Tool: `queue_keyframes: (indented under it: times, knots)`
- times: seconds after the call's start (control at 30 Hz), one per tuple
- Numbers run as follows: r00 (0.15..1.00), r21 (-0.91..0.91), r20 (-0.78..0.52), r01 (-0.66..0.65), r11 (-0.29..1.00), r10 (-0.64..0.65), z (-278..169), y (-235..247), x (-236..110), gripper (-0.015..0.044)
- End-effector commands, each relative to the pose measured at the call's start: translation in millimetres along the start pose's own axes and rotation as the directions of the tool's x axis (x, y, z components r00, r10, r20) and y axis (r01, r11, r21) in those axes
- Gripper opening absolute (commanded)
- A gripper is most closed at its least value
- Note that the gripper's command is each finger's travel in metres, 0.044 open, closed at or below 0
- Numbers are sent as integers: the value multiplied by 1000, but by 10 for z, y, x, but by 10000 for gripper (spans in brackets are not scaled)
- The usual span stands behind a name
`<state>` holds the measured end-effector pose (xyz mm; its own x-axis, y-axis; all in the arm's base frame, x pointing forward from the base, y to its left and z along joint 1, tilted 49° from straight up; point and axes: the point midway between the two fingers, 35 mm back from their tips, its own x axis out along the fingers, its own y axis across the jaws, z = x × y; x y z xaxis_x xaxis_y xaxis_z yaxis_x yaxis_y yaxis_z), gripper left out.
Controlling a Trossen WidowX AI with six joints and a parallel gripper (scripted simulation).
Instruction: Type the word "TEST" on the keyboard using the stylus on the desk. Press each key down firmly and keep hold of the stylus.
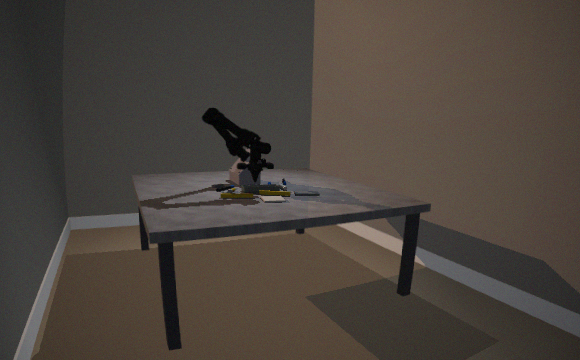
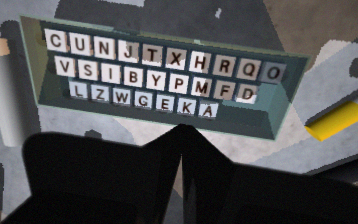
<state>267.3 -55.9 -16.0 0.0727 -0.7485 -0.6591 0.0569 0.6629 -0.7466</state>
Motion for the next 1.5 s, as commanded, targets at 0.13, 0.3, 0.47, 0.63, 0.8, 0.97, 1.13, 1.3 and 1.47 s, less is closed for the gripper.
queue_keyframes:
  times: [0.13, 0.3, 0.47, 0.63, 0.8, 0.97, 1.13, 1.3, 1.47]
  knots:
    - [1000, -12, -1, -6, 1000, 6, -25, 591, -3, 0]
    - [1000, -12, -1, -6, 1000, 6, -25, 591, -3, 0]
    - [1000, -12, -1, -6, 1000, 6, -25, 591, -3, 0]
    - [1000, -13, -1, -11, 1000, 11, -8, 605, -379, 0]
    - [1000, -12, -1, -9, 1000, 9, -22, 593, -608, 0]
    - [1000, -12, -1, -9, 1000, 9, -21, 609, -552, 0]
    - [1000, -14, 1, -6, 1000, 6, -18, 597, -553, 105]
    - [1000, -14, 1, -6, 1000, 6, -19, 598, -554, 0]
    - [1000, -14, 1, -6, 1000, 6, -19, 598, -554, 0]
